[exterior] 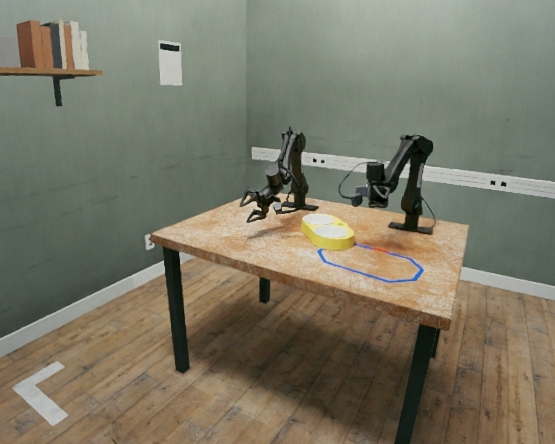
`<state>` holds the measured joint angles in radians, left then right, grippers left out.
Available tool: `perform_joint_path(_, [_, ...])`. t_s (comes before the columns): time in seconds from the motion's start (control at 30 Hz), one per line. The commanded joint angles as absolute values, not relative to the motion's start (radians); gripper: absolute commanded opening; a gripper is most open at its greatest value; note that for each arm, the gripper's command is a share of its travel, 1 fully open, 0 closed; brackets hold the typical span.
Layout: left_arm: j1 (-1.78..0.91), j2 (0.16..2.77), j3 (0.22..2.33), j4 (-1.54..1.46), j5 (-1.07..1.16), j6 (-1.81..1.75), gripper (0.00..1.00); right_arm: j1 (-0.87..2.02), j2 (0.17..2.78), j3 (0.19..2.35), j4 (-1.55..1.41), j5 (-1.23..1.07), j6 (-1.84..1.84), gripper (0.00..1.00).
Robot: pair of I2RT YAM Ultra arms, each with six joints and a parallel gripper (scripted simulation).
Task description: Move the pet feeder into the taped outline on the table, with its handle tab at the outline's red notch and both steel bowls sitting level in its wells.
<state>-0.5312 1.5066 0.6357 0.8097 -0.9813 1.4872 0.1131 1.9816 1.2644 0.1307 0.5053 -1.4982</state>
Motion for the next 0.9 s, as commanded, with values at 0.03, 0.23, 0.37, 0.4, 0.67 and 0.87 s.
perform_joint_path(0.03, [-0.573, 1.529, 0.713, 0.608, -0.848, 1.505, 0.30, 0.092, 1.857, 1.252, 0.127, 0.436, -1.291, 1.00])
perform_joint_path(0.23, [-0.589, 1.552, 0.778, 0.464, -0.791, 1.491, 0.30, 0.083, 1.801, 1.227, 0.114, 0.415, -1.205, 1.00])
perform_joint_path(0.37, [-0.608, 1.562, 0.829, 0.331, -0.727, 1.494, 0.30, 0.076, 1.737, 1.236, 0.111, 0.372, -1.104, 1.00])
perform_joint_path(0.4, [-0.615, 1.567, 0.840, 0.297, -0.710, 1.494, 0.30, 0.074, 1.722, 1.235, 0.108, 0.363, -1.078, 1.00])
perform_joint_path(0.67, [-0.670, 1.601, 0.938, -0.009, -0.554, 1.507, 0.30, 0.058, 1.579, 1.183, 0.083, 0.286, -0.840, 1.00])
perform_joint_path(0.87, [-0.701, 1.623, 1.006, -0.216, -0.452, 1.514, 0.30, 0.048, 1.498, 1.166, 0.066, 0.238, -0.686, 1.00])
